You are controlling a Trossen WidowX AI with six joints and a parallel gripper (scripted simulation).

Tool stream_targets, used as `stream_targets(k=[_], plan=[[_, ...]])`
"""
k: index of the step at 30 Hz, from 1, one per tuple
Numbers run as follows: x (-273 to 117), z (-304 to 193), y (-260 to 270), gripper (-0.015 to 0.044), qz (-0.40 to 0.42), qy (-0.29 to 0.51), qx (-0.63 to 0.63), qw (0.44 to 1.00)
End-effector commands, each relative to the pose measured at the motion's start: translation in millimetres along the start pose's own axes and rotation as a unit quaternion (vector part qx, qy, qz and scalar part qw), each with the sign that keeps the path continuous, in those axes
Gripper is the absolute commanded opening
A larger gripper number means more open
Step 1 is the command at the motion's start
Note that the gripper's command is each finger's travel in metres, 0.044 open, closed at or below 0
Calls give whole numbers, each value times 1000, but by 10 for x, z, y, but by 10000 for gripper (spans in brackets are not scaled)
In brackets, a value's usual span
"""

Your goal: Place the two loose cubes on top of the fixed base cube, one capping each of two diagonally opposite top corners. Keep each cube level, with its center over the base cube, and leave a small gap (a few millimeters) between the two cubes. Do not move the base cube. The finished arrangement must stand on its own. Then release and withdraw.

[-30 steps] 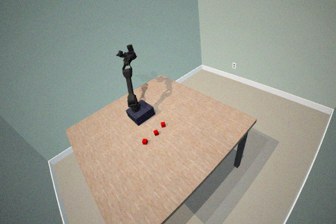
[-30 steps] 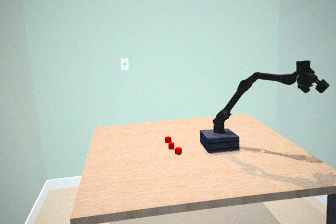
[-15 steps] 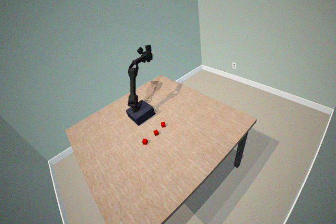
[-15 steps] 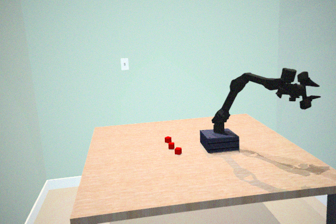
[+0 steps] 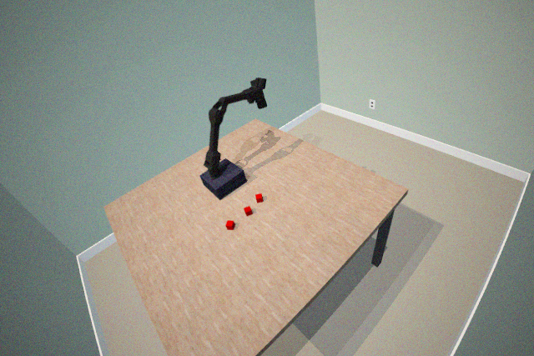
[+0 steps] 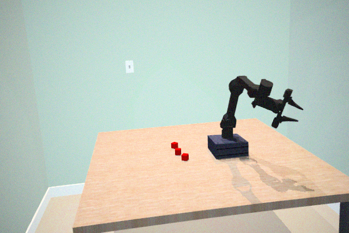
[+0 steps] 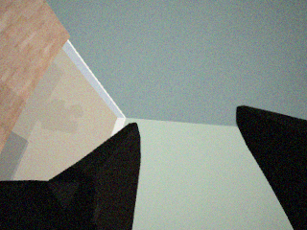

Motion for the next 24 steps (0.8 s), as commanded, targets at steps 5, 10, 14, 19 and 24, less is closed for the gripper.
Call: stream_targets(k=[5,10,14,19,24], plan=[[-931,-818,477,265,31,160,153,975],[-1550,-1160,822,265,40,249,243,937],[-2066,-1338,1121,265,43,315,314,894],[-2716,-1439,1512,265,42,391,400,828],[-3349,-1404,1914,265,37,457,480,748]])
Point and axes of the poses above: the point midway between the two fingers, 35 mm back from their tips, its own x axis out along the fingers, its own y axis across the jaws, z = x × y, the point moved 3 cm from there along -x, back along the fingers, and after that the axes turned 15 degrees about x, right-handed, at the moved point
